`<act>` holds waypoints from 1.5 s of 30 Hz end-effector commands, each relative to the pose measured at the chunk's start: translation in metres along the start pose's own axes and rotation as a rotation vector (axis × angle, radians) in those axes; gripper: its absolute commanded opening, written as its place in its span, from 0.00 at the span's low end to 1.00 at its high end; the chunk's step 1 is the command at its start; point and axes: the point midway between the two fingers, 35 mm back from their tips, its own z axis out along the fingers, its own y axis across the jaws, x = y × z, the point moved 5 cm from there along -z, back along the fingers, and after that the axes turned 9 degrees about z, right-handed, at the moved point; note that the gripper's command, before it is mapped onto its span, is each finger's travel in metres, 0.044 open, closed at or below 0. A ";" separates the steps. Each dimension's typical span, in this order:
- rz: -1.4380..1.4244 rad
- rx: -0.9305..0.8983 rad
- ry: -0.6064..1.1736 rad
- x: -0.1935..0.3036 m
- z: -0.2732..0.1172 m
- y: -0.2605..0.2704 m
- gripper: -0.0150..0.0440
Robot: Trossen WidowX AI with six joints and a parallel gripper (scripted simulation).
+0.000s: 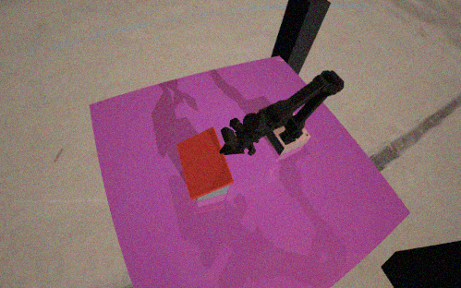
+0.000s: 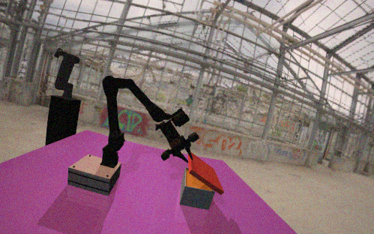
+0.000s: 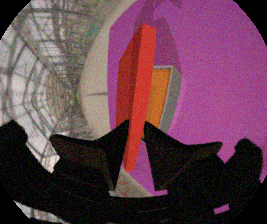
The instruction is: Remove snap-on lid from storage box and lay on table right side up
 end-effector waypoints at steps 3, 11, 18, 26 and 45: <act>-0.001 -0.031 0.014 0.003 -0.010 0.015 0.25; -0.001 -0.031 0.014 0.005 -0.017 0.022 0.25; -0.001 -0.031 0.014 0.006 -0.023 0.029 0.25; -0.001 -0.031 0.014 0.007 -0.030 0.037 0.25; -0.001 -0.031 0.014 0.009 -0.044 0.052 0.25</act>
